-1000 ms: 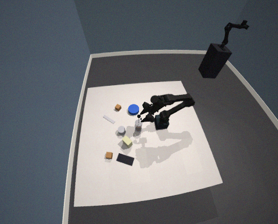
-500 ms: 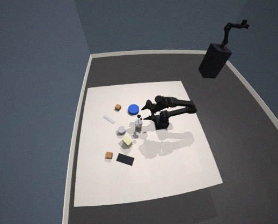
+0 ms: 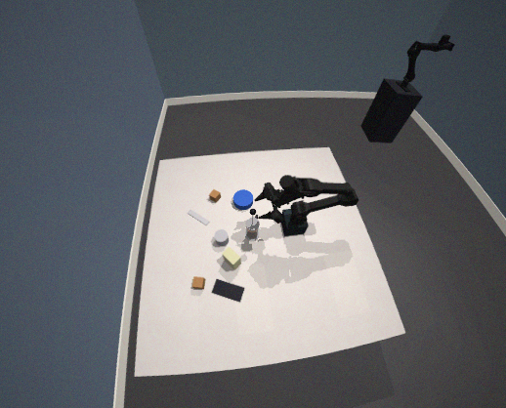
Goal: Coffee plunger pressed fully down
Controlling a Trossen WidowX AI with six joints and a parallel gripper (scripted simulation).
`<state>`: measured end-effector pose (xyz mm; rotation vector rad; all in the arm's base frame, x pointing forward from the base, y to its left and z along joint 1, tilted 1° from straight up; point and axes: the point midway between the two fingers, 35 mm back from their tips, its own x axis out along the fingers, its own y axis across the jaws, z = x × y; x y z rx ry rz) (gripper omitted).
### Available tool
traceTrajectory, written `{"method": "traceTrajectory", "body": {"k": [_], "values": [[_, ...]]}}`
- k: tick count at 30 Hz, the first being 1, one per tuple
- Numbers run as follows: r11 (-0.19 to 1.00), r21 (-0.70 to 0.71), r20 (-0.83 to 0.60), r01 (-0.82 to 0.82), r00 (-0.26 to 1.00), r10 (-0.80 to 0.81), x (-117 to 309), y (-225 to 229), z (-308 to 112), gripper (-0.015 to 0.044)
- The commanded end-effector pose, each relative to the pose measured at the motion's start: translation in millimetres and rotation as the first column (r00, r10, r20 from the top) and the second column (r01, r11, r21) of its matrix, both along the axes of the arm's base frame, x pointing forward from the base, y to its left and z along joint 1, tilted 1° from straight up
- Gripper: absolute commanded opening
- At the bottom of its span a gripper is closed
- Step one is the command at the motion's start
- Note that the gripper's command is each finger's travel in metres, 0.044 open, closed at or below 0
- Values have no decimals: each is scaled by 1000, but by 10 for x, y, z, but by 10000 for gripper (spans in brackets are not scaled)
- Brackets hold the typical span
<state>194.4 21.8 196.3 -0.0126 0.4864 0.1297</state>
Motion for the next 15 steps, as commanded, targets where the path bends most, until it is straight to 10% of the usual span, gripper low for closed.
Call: {"method": "traceTrajectory", "body": {"k": [1, 15], "values": [[1000, -5, -11, 2, 1000, -2, 64, 3, -60, 440], [1000, -5, -9, 2, 1000, -2, 225, 28, -164, 440]]}}
